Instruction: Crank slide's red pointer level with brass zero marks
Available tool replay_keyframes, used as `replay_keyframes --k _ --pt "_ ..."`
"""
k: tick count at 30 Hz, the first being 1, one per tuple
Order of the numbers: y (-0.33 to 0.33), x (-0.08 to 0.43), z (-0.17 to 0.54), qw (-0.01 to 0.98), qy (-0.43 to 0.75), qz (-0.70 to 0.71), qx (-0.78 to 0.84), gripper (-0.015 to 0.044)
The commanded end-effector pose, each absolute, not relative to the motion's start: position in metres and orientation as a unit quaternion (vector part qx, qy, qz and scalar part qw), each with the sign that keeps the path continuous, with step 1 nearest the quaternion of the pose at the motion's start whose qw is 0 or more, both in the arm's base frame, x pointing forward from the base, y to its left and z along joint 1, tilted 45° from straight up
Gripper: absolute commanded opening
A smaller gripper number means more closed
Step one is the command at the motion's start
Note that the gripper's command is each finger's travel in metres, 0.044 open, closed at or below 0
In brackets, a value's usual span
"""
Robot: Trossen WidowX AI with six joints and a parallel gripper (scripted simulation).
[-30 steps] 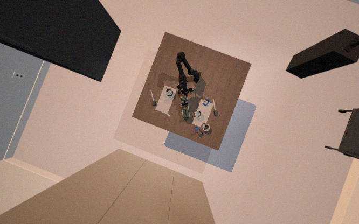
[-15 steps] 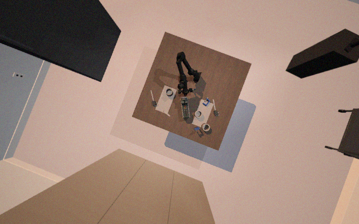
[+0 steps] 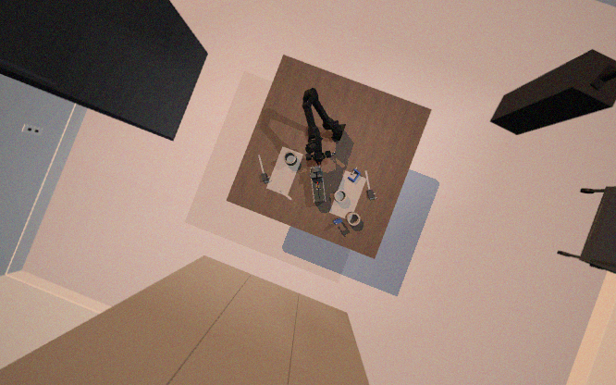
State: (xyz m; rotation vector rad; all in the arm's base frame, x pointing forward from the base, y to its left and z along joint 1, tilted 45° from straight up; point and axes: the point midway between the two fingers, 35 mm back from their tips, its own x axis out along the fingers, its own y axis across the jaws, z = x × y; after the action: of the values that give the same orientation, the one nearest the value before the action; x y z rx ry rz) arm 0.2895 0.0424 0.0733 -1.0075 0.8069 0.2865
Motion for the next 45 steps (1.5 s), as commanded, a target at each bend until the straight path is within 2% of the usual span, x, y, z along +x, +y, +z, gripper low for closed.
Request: replay_keyframes --k 1,45 --pt "0.048 0.289 0.081 0.791 0.370 0.136 -0.468 0.0000" --pt "0.047 0.298 0.107 0.791 0.370 0.136 -0.468 0.0000"
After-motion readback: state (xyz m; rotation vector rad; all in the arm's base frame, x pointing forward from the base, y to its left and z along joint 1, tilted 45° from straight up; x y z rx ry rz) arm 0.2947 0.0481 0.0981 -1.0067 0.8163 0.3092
